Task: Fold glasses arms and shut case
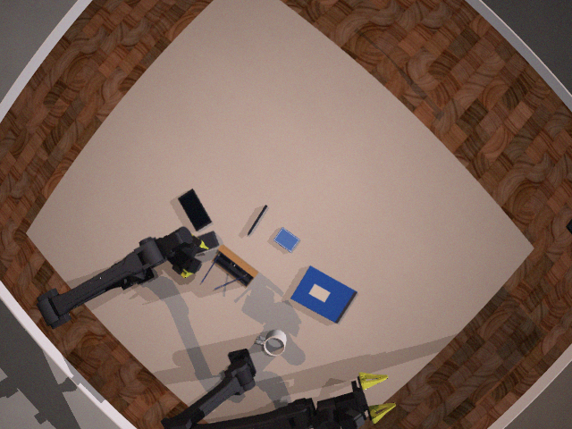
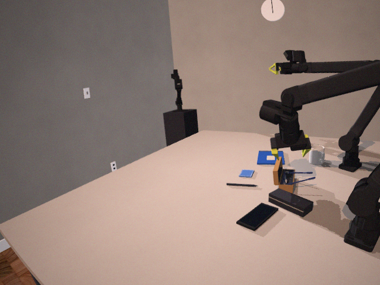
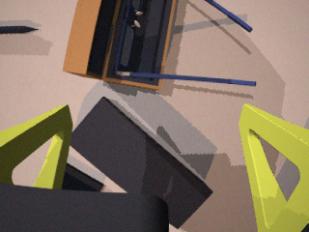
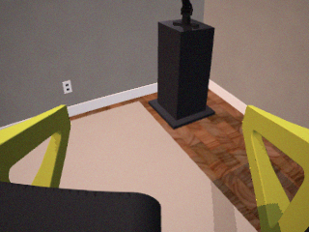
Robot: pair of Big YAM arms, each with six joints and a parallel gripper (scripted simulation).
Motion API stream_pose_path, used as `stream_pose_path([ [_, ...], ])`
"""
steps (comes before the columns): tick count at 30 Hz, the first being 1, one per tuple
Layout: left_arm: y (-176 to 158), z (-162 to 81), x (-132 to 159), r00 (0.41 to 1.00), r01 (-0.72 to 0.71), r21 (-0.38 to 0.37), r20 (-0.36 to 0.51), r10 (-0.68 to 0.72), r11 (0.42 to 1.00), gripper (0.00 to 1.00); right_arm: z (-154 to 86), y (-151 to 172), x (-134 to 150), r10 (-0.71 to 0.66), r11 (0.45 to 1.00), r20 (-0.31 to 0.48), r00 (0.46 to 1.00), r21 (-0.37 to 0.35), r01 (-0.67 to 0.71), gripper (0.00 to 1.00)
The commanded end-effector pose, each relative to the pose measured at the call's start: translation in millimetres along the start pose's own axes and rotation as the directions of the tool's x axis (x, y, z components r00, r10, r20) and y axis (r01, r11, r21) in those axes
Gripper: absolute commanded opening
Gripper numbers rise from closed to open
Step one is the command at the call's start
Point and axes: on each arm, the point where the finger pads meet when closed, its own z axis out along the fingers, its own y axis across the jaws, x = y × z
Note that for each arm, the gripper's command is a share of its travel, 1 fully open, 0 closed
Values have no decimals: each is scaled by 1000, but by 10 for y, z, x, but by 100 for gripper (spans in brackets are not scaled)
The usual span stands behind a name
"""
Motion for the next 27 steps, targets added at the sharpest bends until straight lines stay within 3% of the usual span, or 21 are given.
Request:
stream_pose_path([
  [1,146,-143,-105,995,-92,-12,35,93,996,96,-36,52,-114,3,1000,21,1000,-8,-3,100],
  [4,163,-317,-167,984,-159,-48,80,162,986,96,-36,52,-114,3,1000,21,1000,-8,-3,100],
  [12,196,-431,-103,947,-277,-65,149,284,959,96,-36,52,-114,3,1000,21,1000,-8,-3,100],
  [13,165,-198,81,958,-252,-1,141,249,968,96,-36,52,-114,3,1000,21,1000,-8,-3,100],
  [15,165,-198,81,958,-252,-1,141,249,968,96,-36,52,-114,3,1000,21,1000,-8,-3,100],
  [16,71,217,274,970,-223,87,120,212,971,96,-36,52,-114,3,1000,21,1000,-8,-3,100],
  [17,119,312,277,974,-202,67,116,194,977,96,-36,52,-114,3,1000,21,1000,-8,-3,100],
  [18,272,113,84,963,-224,-28,150,225,974,96,-36,52,-114,3,1000,21,1000,-8,-3,100],
  [27,314,642,429,966,-216,-19,141,217,976,96,-36,52,-114,3,1000,21,1000,-8,-3,100],
])
